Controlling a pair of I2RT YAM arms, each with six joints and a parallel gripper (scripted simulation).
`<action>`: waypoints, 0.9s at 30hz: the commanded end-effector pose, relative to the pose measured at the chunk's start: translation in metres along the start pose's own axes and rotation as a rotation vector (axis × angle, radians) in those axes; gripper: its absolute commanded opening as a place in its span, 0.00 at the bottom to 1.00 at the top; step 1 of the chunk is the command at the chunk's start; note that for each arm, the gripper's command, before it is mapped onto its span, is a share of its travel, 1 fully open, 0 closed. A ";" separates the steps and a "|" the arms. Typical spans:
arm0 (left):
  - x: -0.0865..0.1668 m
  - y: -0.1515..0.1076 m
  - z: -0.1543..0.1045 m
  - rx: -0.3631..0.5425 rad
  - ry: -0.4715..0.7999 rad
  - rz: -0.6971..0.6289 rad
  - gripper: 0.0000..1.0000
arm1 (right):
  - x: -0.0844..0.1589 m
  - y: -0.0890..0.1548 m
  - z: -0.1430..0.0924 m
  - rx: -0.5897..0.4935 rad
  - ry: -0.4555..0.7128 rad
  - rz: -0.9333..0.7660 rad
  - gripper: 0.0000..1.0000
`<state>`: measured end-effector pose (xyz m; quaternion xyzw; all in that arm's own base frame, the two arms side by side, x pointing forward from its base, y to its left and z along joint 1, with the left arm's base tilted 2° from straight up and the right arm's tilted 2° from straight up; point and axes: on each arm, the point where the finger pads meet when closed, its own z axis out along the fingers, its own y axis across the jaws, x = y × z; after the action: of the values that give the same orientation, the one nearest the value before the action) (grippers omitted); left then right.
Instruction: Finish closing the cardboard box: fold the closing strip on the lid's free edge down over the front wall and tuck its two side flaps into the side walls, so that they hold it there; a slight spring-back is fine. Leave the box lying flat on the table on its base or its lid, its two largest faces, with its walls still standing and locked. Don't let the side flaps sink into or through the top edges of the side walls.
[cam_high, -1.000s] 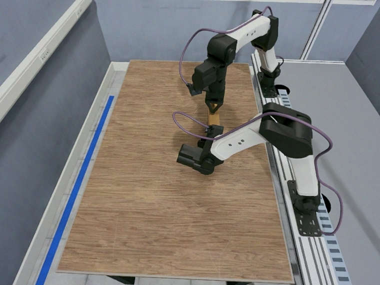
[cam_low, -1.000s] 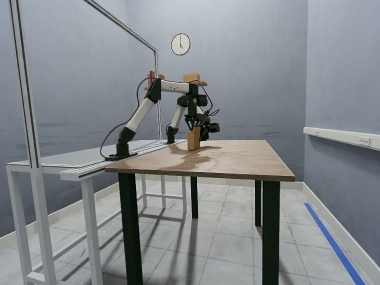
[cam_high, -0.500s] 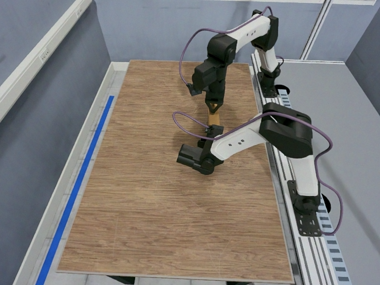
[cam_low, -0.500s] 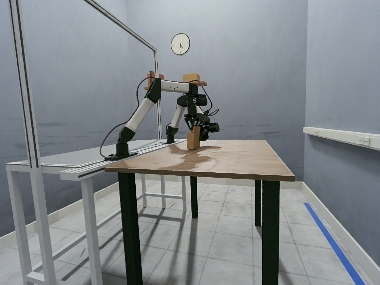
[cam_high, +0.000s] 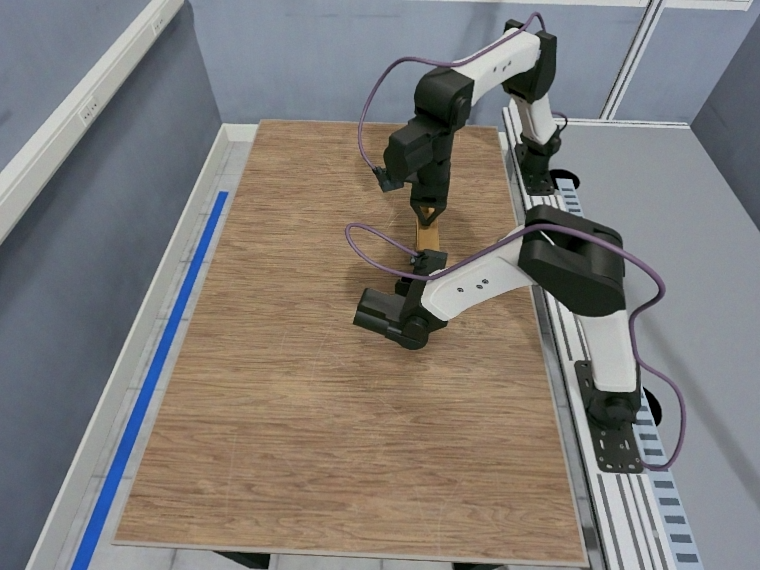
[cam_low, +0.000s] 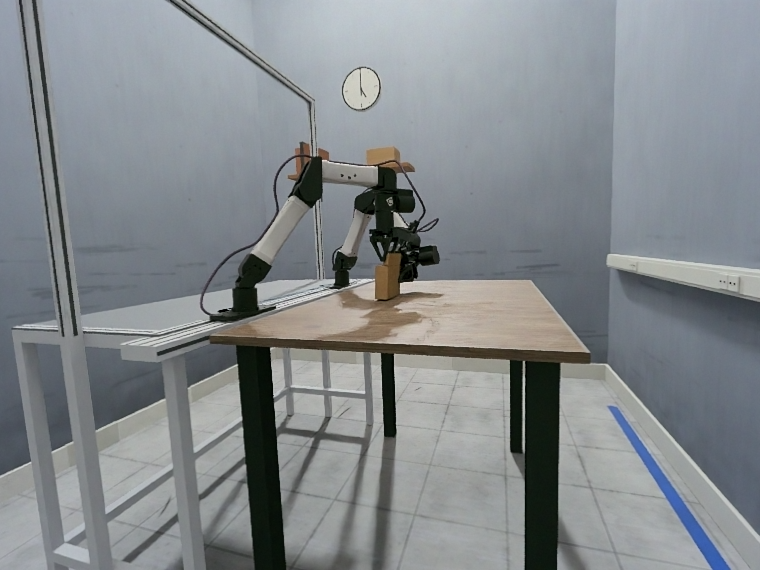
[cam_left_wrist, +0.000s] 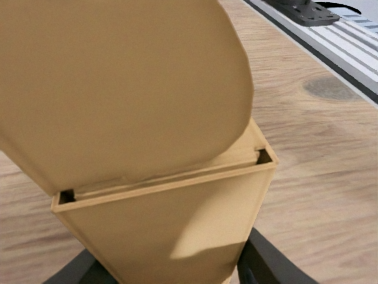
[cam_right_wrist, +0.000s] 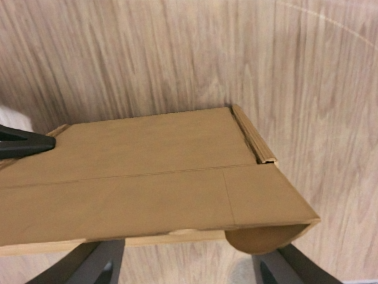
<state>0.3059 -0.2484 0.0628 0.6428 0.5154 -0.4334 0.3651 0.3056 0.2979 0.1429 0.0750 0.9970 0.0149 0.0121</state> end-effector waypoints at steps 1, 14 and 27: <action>-0.016 -0.001 -0.002 -0.007 -0.010 0.055 0.45 | -0.002 0.008 0.003 -0.011 0.003 -0.020 0.54; -0.016 -0.001 -0.002 -0.007 -0.010 0.055 0.45 | -0.001 0.006 0.006 -0.003 0.009 -0.018 0.54; -0.016 -0.001 -0.002 -0.007 -0.010 0.055 0.45 | -0.002 0.007 0.004 -0.008 0.005 -0.029 0.54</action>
<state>0.3059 -0.2484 0.0628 0.6428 0.5154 -0.4334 0.3651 0.3059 0.2982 0.1429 0.0680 0.9975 0.0150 0.0123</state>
